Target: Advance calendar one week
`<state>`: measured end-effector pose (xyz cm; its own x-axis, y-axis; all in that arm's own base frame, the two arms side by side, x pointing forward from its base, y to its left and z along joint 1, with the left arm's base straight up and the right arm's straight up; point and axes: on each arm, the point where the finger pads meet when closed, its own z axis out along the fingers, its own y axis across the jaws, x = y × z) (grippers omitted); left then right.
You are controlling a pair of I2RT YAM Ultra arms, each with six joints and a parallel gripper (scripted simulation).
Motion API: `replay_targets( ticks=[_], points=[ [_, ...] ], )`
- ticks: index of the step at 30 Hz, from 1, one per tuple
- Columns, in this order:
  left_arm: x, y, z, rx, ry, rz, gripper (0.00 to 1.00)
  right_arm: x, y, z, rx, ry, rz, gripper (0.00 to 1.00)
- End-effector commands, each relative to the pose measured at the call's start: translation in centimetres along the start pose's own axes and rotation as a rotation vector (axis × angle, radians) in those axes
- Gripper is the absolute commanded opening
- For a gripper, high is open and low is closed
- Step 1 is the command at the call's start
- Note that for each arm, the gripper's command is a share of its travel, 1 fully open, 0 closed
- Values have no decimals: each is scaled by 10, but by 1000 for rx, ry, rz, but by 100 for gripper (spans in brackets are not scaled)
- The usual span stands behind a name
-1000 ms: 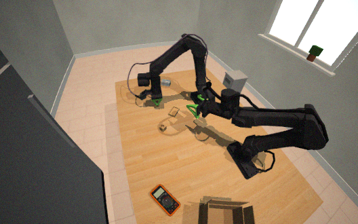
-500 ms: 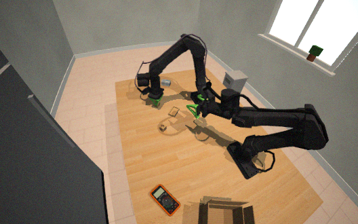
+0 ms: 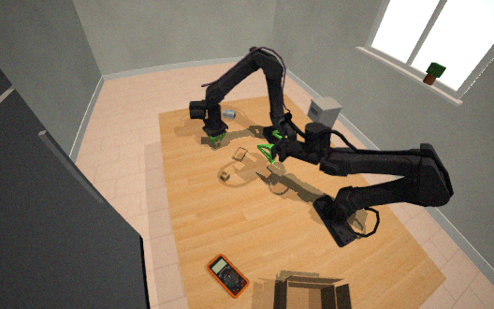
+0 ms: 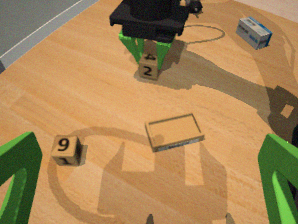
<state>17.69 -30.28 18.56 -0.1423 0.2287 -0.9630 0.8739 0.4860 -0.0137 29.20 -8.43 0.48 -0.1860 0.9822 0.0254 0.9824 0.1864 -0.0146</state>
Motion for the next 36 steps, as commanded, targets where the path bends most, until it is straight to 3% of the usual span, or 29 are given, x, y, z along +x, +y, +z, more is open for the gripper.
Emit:
replay_targets(
  ticks=[1,6,36],
  points=[
    [-7,-1,0,1,-25,1,100,-5,6,-3,-14,-7,184,27],
    [-7,-1,0,1,-25,1,100,-6,7,-5,-27,-10,255,27],
    [-7,-1,0,1,-25,1,100,-7,10,3,-27,-11,241,27]
  ],
)
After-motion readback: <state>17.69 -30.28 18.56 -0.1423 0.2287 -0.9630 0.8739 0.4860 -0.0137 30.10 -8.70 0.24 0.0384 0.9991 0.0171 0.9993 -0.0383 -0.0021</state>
